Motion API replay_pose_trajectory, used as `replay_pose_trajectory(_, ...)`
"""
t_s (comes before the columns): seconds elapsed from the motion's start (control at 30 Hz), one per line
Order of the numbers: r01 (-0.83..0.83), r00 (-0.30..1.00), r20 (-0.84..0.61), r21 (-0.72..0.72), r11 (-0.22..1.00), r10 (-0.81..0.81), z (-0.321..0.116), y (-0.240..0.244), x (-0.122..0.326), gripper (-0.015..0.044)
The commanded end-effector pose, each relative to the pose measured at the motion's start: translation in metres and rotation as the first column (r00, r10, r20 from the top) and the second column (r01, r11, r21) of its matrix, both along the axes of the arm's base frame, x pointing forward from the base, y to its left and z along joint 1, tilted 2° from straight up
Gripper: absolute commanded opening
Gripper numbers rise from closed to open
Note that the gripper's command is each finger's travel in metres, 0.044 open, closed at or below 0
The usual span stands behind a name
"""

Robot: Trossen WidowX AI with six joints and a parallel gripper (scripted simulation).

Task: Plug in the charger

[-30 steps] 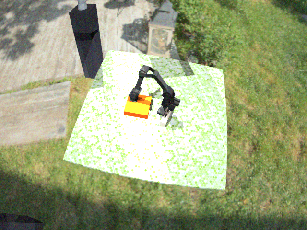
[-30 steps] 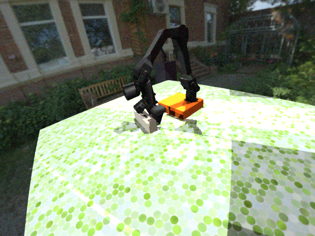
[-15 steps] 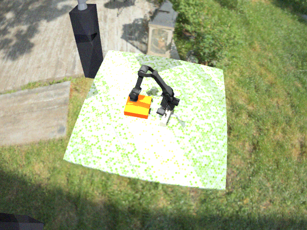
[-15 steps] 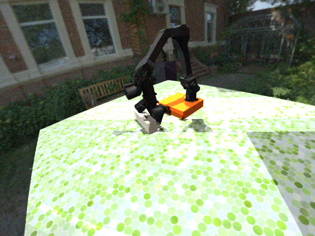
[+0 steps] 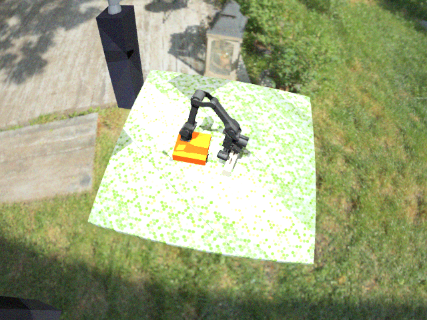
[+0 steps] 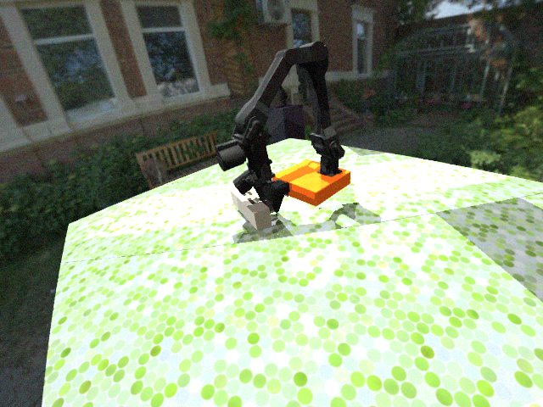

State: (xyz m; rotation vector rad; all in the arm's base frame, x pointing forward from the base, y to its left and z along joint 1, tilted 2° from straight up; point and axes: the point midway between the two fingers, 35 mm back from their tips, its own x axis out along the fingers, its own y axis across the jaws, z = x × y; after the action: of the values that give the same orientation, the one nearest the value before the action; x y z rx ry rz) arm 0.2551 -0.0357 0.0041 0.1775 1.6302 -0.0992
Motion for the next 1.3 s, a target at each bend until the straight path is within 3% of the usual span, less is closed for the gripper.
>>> replay_pose_trajectory(0.0, -0.001, 1.0, 0.007, -0.002, 1.0, 0.001, 0.0, 0.0, -0.002, 0.044)
replay_pose_trajectory(1.27, -0.001, 1.0, 0.007, -0.002, 1.0, 0.001, 0.001, 0.008, -0.044, 0.044)
